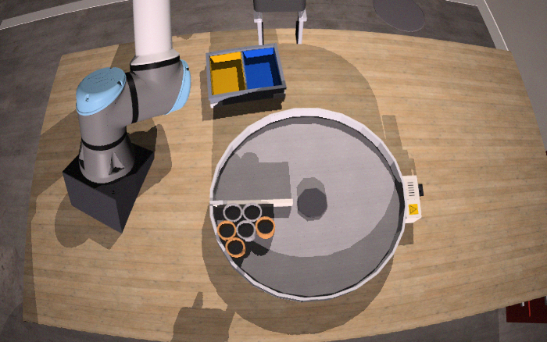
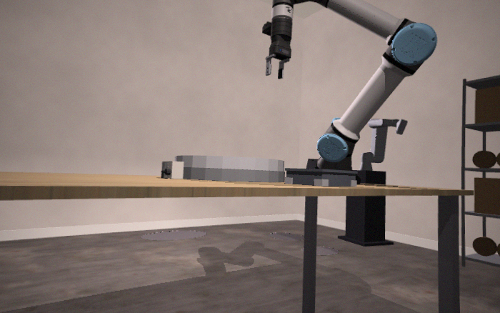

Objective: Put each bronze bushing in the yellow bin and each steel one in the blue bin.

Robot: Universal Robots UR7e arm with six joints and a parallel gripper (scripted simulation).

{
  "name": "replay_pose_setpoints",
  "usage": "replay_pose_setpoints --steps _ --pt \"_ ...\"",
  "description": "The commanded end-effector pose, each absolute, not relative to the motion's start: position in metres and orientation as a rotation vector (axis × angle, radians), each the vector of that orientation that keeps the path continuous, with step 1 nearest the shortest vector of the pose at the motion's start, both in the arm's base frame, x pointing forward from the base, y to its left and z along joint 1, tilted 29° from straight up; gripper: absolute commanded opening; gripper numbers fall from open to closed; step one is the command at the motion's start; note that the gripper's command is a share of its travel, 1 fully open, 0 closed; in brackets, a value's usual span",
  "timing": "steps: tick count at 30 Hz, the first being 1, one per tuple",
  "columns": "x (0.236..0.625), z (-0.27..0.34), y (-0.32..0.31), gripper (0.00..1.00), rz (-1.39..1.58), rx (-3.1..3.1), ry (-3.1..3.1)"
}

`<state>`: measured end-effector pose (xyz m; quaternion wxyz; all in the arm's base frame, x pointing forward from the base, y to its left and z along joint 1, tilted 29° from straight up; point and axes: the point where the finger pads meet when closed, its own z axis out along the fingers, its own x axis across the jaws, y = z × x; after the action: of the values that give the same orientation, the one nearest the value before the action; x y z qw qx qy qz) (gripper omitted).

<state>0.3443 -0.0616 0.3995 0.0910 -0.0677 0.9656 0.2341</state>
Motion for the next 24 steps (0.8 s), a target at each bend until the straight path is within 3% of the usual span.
replay_pose_setpoints --steps 1,18,19,24 --pt "0.344 0.400 -0.062 1.00 0.695 -0.201 2.869" --pt "0.344 0.400 -0.062 1.00 0.695 -0.201 2.869" --pt "0.346 0.389 -0.065 0.34 0.695 -0.201 2.870" --pt "0.351 0.359 -0.073 0.34 0.696 -0.201 2.871"
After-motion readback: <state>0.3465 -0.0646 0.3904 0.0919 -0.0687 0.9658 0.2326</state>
